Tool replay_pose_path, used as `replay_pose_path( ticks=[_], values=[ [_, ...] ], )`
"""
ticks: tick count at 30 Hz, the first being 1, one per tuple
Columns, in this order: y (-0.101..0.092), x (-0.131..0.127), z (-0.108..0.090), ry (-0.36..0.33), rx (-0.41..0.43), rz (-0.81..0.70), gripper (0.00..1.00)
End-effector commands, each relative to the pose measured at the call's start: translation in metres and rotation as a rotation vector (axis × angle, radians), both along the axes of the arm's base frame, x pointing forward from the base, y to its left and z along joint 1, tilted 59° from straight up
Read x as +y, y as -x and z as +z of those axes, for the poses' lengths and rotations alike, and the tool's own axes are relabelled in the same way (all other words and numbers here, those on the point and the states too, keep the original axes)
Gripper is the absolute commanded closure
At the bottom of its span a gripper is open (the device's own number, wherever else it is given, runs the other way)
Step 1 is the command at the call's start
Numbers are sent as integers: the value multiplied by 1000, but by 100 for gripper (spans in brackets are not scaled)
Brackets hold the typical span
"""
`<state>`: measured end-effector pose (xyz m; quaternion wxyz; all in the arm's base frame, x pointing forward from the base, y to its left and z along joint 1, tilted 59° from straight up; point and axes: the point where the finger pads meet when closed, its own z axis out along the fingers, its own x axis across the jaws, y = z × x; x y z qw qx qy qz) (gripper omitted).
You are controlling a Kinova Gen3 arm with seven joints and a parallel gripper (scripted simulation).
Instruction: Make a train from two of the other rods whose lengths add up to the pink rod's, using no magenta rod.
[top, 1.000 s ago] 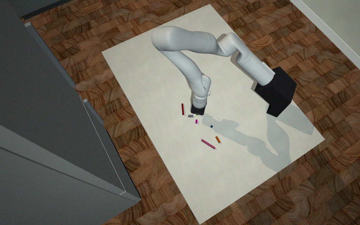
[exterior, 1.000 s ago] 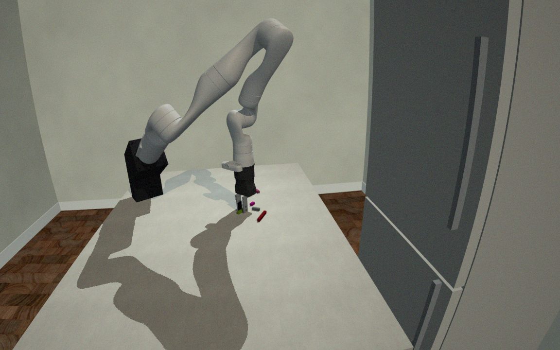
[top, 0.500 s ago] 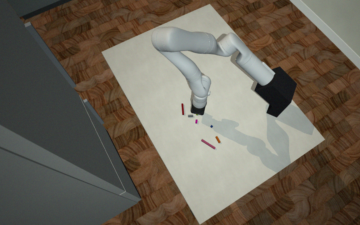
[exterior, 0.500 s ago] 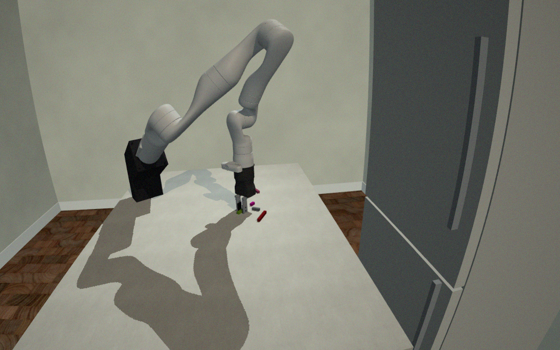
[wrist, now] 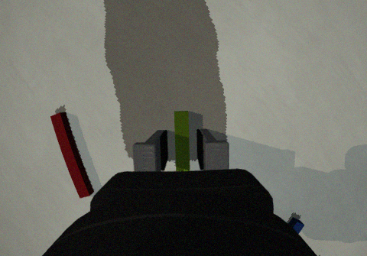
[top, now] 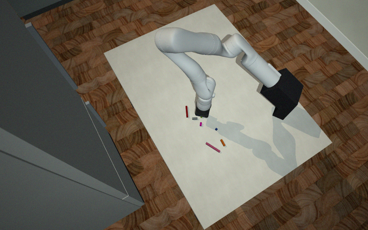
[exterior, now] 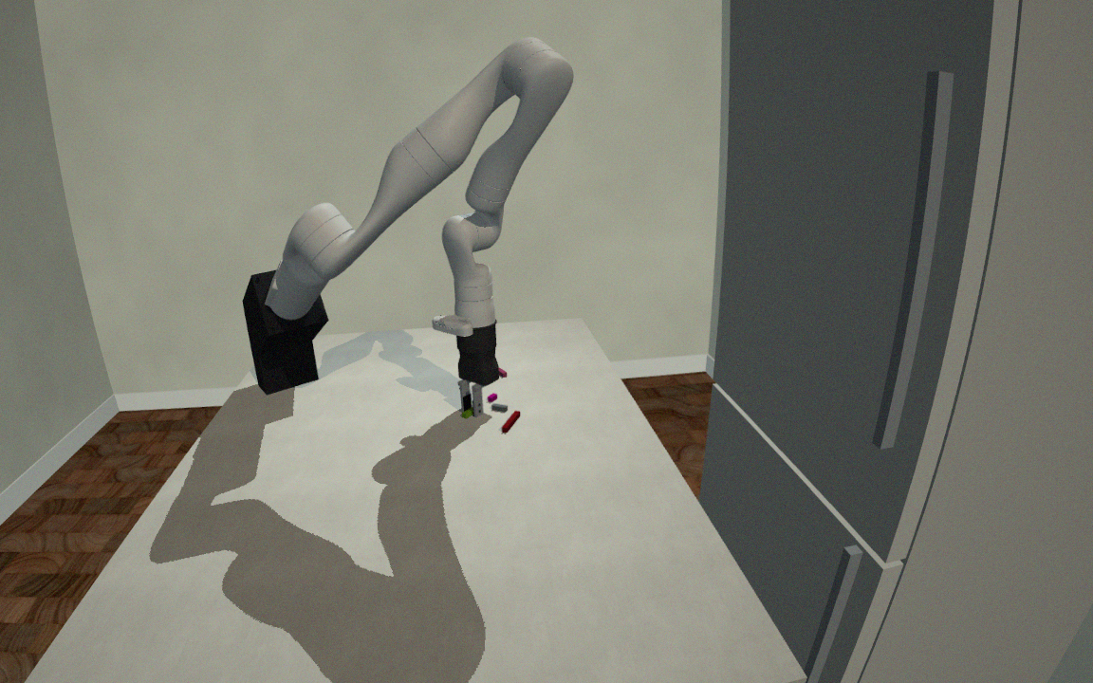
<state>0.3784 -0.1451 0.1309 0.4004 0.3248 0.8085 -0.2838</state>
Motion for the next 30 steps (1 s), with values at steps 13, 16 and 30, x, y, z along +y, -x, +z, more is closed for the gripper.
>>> replay_pose_path(
  ticks=[13,16,30],
  values=[
    [0,0,0,0,0,1,76],
    [0,0,0,0,0,1,76],
    [0,0,0,0,0,1,76]
  ],
)
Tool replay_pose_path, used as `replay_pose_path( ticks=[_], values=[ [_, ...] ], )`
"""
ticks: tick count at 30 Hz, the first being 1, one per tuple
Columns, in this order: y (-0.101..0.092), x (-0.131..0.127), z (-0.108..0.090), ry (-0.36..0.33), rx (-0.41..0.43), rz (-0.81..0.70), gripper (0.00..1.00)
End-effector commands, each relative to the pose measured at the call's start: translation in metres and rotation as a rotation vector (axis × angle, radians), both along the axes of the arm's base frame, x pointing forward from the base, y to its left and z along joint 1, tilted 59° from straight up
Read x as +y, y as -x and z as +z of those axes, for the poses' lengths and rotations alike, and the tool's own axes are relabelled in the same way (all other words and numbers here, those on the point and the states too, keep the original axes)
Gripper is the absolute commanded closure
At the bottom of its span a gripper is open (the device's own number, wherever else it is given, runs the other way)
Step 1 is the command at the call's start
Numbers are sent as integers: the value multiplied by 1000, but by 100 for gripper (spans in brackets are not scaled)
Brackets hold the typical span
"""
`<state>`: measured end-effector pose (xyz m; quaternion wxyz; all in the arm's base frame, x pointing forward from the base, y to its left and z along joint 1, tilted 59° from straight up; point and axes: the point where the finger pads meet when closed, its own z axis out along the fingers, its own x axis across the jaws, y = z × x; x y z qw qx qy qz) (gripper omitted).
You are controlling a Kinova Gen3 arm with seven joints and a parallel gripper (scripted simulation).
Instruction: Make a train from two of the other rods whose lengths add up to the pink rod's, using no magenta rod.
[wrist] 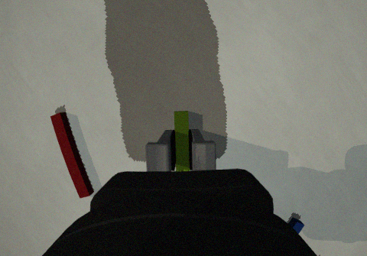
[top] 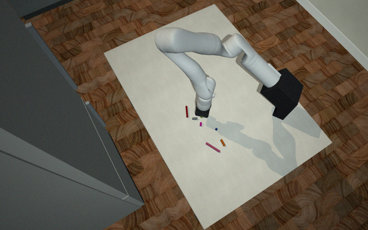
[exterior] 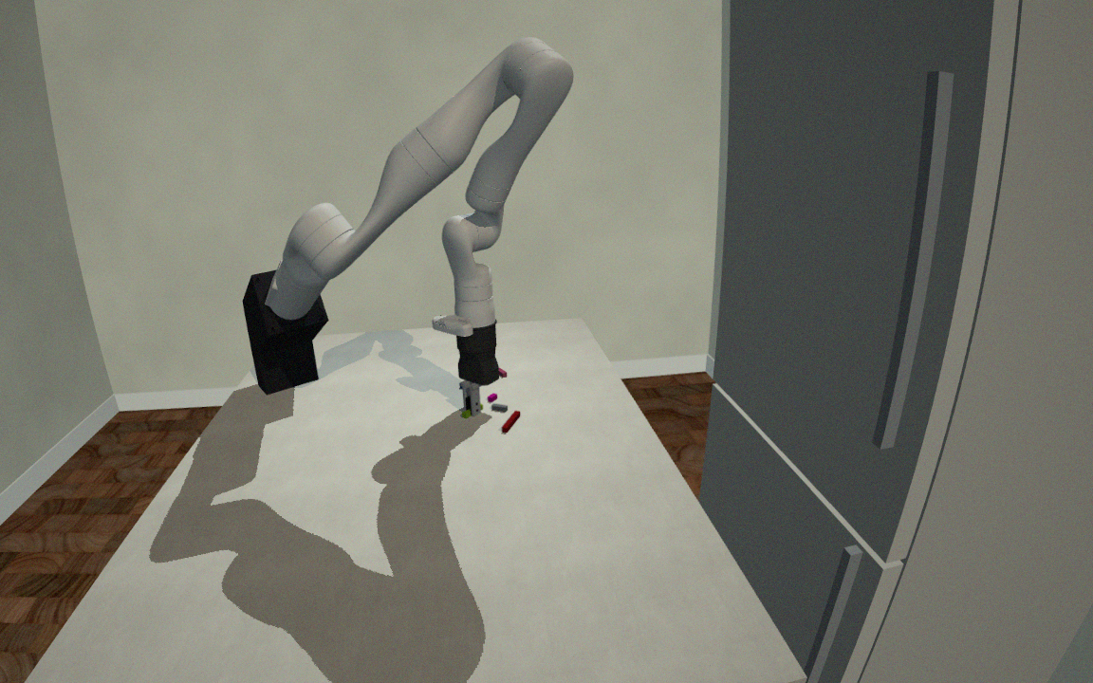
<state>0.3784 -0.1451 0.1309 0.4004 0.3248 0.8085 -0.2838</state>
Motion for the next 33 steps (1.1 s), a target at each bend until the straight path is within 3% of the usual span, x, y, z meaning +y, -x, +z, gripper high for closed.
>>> replay_pose_path(
  ticks=[1,21,33],
  values=[
    [0,0,0,0,0,1,76],
    [1,2,1,0,0,1,76],
    [13,21,15,0,0,1,76]
  ],
)
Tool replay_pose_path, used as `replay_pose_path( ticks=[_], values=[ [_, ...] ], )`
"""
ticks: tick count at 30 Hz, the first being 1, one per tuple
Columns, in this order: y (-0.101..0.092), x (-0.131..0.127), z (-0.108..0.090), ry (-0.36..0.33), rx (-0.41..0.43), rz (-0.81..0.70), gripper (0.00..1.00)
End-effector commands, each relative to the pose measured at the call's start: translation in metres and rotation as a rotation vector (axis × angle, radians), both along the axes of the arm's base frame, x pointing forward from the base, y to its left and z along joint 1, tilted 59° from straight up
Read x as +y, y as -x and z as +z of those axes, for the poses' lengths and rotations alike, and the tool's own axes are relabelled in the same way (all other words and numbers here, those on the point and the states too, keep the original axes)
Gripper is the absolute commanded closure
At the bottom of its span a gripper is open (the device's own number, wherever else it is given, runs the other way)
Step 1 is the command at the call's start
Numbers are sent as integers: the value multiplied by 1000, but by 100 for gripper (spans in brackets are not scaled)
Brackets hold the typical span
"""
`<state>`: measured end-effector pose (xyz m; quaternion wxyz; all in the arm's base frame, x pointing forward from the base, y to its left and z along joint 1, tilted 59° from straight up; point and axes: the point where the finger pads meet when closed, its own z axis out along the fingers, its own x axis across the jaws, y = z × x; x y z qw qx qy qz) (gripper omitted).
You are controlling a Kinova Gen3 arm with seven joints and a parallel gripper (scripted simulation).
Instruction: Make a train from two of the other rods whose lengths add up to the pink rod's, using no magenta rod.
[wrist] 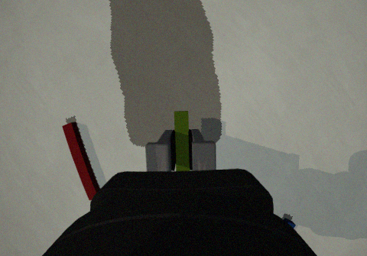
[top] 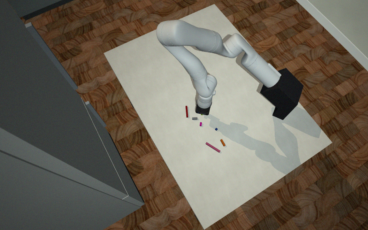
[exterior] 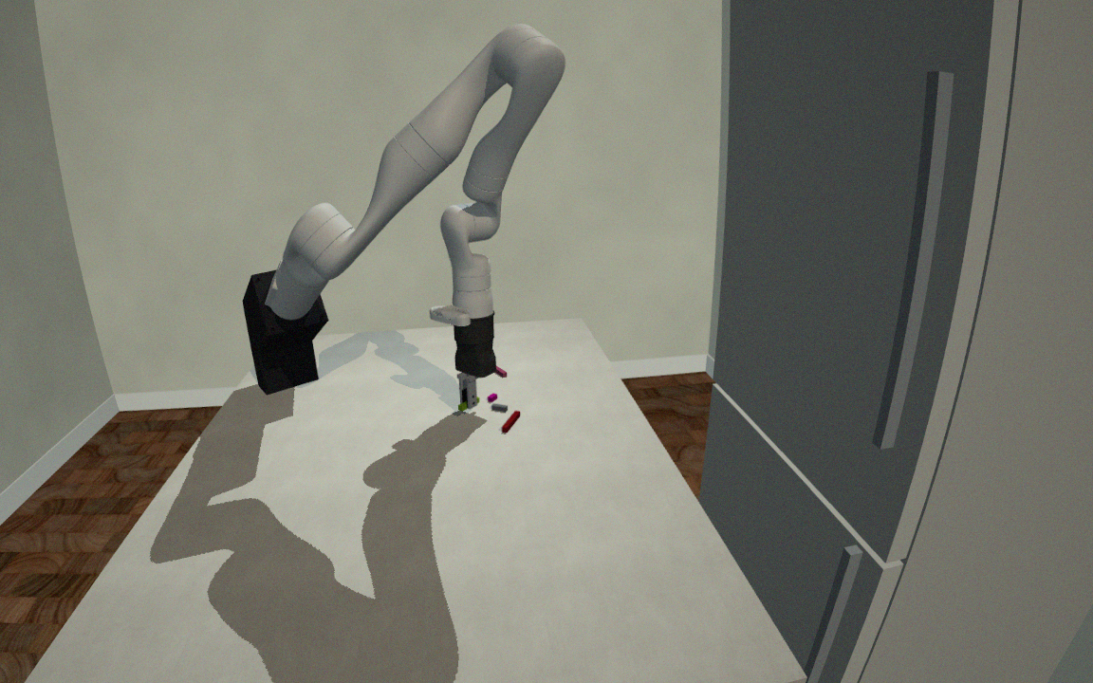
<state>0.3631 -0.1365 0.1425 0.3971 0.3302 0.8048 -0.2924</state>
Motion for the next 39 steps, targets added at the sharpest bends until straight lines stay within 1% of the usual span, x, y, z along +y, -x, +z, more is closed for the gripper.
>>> replay_pose_path(
  ticks=[1,17,28,39],
  values=[
    [-2,13,3,-10,-5,21,76],
    [22,50,31,-10,-5,21,76],
    [30,63,39,-10,-5,21,76],
    [31,64,40,-10,-5,21,76]
  ],
)
